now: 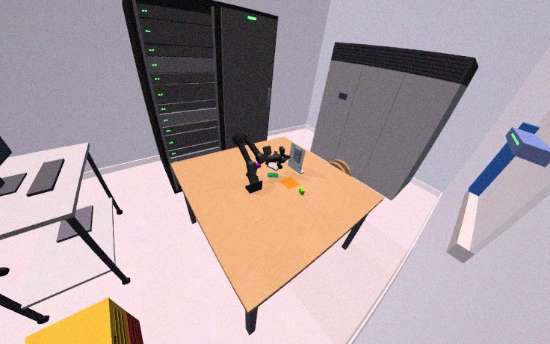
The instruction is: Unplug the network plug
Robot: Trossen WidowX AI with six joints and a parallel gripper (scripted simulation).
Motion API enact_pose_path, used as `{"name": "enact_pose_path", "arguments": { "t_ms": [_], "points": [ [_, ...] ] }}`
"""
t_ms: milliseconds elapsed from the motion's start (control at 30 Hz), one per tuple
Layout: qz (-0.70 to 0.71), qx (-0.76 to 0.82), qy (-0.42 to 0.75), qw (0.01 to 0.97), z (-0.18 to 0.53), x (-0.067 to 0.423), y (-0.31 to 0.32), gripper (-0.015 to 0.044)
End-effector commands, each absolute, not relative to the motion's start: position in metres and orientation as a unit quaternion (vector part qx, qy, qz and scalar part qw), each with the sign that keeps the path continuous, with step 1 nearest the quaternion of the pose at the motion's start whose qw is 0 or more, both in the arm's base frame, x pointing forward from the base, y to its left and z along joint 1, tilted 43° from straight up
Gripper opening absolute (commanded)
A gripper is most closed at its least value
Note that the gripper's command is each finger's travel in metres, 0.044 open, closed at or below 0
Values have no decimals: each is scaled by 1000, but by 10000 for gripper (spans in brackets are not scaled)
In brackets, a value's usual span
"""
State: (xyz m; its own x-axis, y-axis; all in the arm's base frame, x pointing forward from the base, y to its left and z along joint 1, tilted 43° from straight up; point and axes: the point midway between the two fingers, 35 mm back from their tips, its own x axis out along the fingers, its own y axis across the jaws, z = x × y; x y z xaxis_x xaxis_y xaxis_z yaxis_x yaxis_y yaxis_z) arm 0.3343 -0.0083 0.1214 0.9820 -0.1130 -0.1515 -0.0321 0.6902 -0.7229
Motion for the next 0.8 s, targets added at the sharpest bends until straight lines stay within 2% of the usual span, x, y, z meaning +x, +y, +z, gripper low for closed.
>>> {"name": "enact_pose_path", "arguments": {
  "t_ms": [0,767],
  "points": [
    [-20,-395,90,914,122,330,-8,0],
    [-21,-395,91,914,154,323,-35,0]
  ]
}}
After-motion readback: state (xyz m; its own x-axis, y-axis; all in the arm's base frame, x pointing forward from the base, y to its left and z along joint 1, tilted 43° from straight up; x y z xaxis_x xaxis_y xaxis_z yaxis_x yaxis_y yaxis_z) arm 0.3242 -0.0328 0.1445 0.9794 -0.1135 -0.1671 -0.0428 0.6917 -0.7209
